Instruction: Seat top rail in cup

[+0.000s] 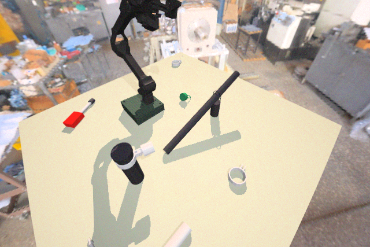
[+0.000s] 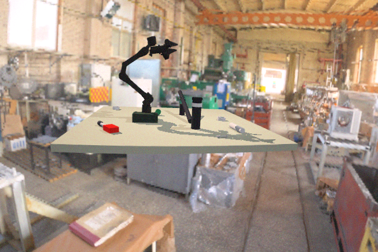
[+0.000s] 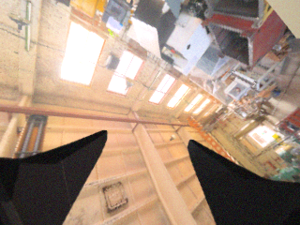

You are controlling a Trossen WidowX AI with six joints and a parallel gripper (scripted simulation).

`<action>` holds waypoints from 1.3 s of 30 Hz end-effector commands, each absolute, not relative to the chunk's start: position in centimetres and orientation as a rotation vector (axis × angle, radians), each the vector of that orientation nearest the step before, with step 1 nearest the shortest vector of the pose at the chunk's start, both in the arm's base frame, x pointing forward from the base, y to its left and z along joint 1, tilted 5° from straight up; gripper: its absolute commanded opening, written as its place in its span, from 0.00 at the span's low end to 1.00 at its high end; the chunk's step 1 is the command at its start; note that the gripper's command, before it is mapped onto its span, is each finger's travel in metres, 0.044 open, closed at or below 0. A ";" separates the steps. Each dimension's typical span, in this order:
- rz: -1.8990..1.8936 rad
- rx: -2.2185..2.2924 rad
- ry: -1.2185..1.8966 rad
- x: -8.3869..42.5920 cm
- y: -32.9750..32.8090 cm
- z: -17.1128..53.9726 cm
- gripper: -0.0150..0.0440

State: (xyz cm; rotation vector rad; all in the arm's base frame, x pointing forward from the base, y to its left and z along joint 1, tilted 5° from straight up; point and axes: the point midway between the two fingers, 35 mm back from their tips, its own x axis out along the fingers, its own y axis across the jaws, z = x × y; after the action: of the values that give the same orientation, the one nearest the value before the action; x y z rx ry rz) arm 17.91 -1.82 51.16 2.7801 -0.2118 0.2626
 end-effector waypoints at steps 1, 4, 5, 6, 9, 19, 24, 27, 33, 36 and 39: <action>0.250 2.764 -0.213 18.1 -1.8 51.0 0.98; 0.077 2.541 -0.205 20.4 -2.3 48.9 1.00; 0.009 2.444 -0.193 21.3 -2.6 48.0 1.00; -0.055 2.348 -0.175 22.2 -2.9 47.0 1.00; -0.215 2.057 -0.090 24.4 -3.7 44.1 1.00; -0.420 1.455 0.186 27.7 -5.4 37.7 1.00; -0.455 1.223 0.321 28.6 -6.2 35.0 1.00; -0.462 1.082 0.409 29.0 -6.7 33.3 1.00; -0.436 0.798 0.595 29.4 -7.5 30.0 1.00; -0.403 0.659 0.689 29.5 -7.9 28.4 1.00; -0.357 0.526 0.780 29.4 -8.3 26.8 1.00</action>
State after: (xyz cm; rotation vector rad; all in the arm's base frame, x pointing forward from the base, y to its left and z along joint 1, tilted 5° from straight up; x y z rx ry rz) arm 28.99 -6.95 33.77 1.0120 0.4145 -0.4518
